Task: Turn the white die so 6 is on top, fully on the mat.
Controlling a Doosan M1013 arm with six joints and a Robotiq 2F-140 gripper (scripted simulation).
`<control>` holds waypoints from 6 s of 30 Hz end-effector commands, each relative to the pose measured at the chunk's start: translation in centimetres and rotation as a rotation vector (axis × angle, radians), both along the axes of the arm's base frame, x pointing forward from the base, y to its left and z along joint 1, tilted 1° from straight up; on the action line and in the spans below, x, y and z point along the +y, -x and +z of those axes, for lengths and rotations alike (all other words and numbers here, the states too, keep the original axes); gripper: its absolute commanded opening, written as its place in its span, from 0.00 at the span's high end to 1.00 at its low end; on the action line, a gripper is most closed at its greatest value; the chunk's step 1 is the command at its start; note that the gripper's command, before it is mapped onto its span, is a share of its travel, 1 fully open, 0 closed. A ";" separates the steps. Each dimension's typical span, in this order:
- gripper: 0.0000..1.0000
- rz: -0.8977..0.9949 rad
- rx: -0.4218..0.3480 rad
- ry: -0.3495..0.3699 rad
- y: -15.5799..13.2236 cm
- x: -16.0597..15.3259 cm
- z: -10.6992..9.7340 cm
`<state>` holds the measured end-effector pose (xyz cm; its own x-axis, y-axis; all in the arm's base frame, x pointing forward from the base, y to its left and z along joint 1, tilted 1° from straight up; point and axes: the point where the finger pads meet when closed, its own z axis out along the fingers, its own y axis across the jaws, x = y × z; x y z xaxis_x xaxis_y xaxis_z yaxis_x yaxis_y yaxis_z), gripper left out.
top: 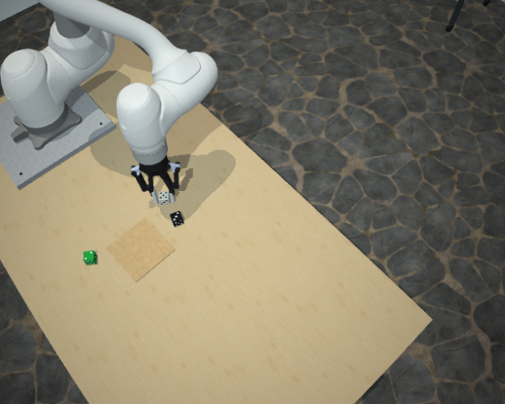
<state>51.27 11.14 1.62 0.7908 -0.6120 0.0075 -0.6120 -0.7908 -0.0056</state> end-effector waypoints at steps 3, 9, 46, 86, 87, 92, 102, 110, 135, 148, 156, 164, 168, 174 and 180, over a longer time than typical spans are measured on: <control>0.72 0.000 0.000 0.000 0.0 0.0 0.0; 0.84 0.000 0.000 0.000 0.0 0.0 0.0; 0.84 0.000 0.000 0.000 0.0 0.0 1.4; 0.84 0.421 0.000 0.004 -5.9 -10.1 10.4; 0.84 0.432 0.000 0.004 -6.0 -10.4 10.4; 0.84 0.586 0.000 0.005 -7.6 -14.6 10.5; 0.84 0.595 0.000 0.006 -7.7 -14.9 10.5; 0.84 0.596 0.000 0.005 -7.7 -14.9 10.3; 0.84 0.596 0.000 0.005 -7.8 -14.9 2.1; 0.84 0.596 0.000 0.005 -7.8 -14.9 0.9; 0.84 0.596 0.000 0.005 -7.8 -14.9 0.9; 0.84 0.596 0.000 0.005 -7.8 -14.9 0.9; 0.84 0.596 0.000 0.005 -7.8 -14.9 0.9; 0.84 0.596 0.000 0.005 -7.8 -14.9 0.9; 0.84 0.596 0.000 0.005 -7.8 -14.9 0.9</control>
<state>59.10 -3.73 2.54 0.9980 -0.0630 0.0093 -0.0630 -0.9980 -0.0004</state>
